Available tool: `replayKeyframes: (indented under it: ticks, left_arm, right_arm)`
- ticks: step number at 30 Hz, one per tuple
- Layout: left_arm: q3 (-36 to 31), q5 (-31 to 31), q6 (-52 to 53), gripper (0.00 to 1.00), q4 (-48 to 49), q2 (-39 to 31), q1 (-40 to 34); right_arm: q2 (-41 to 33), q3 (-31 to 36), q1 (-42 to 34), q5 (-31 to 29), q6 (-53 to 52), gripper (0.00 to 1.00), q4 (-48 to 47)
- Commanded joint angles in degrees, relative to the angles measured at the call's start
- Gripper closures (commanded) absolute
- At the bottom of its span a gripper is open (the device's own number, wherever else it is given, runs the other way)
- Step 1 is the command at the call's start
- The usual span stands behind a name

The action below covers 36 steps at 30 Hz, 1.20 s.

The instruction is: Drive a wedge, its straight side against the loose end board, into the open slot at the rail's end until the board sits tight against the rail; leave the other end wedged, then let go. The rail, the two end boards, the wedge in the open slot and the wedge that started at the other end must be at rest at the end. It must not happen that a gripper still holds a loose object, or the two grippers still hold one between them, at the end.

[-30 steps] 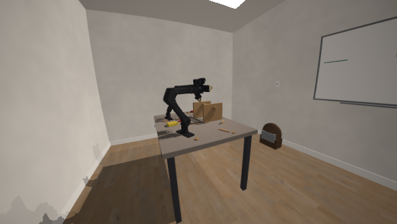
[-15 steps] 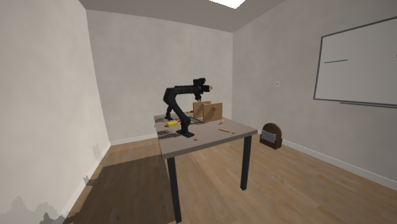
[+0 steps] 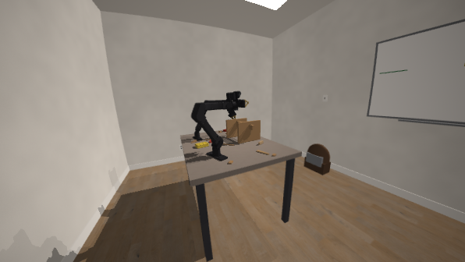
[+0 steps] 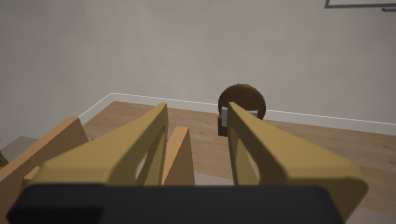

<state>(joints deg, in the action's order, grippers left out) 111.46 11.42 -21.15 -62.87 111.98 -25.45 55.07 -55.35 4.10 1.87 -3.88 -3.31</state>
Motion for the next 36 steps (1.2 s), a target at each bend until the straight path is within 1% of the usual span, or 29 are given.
replayKeyframes:
  ticks: [1,6,10,17,36]
  left_arm:
    - [-2.3,-1.3,-0.3,1.00,-5.3,3.1,-0.2]
    - [-2.9,-1.8,0.0,1.00,-5.6,3.4,0.1]
    - [-2.6,-2.4,0.1,1.00,-8.7,5.0,0.9]
    - [-4.4,-2.7,-0.1,1.00,-9.4,3.5,0.6]
    - [-4.5,-2.7,-0.1,1.00,-9.5,3.5,0.7]
  right_arm:
    - [-0.4,-2.7,-0.1,-0.1,-0.4,0.64,-1.4]
    - [-0.4,-2.7,-0.1,-0.1,-0.4,0.64,-1.4]
    - [-0.4,-2.7,-0.1,-0.1,-0.5,0.64,-1.4]
    - [-0.4,-2.7,-0.1,-0.1,-0.5,0.64,-1.4]
    - [-0.4,-2.7,-0.1,-0.1,-0.6,0.64,-1.4]
